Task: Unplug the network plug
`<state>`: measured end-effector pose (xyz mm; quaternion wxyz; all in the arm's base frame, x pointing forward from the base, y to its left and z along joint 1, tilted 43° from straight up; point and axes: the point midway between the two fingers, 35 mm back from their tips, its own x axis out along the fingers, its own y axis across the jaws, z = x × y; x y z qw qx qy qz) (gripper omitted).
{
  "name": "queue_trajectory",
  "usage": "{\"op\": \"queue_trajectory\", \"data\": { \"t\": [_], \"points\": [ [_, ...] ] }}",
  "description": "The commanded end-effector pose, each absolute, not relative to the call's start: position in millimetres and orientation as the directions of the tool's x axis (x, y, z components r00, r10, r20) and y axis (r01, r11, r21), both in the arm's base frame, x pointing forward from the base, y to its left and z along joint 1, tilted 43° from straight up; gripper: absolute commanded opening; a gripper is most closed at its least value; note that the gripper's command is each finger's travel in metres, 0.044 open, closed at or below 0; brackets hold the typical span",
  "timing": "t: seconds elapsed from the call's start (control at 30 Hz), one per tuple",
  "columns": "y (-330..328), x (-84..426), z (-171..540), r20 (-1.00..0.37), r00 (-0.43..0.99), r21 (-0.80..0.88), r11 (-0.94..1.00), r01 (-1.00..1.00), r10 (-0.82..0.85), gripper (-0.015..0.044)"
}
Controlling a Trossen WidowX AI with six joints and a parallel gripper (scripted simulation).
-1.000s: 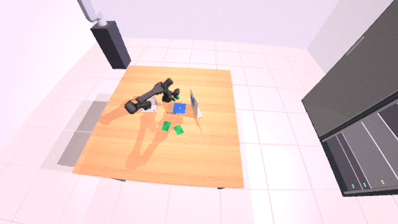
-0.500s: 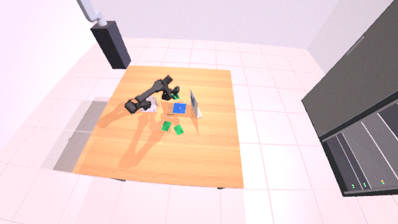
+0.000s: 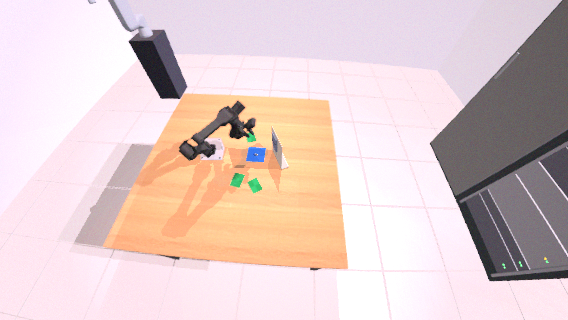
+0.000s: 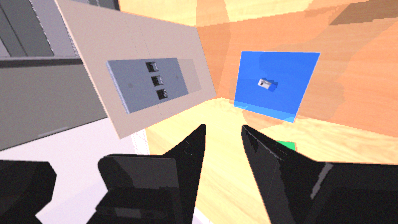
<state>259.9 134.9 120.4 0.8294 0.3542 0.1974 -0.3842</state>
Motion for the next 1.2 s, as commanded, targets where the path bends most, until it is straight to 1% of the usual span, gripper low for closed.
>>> {"op": "queue_trajectory", "data": {
  "t": [0.0, 0.43, 0.8, 1.17],
  "points": [
    [142.8, 258.9, 127.7, -0.596, 0.628, 0.435, 0.456, 0.777, -0.501, 0.0156],
    [161.3, 252.6, 153.0, -0.59, 0.631, 0.438, 0.457, 0.774, -0.503, 0.0156],
    [161.3, 252.6, 153.0, -0.59, 0.631, 0.438, 0.457, 0.774, -0.503, 0.044],
    [161.3, 252.6, 153.0, -0.59, 0.631, 0.438, 0.457, 0.774, -0.503, 0.044]
  ]
}}
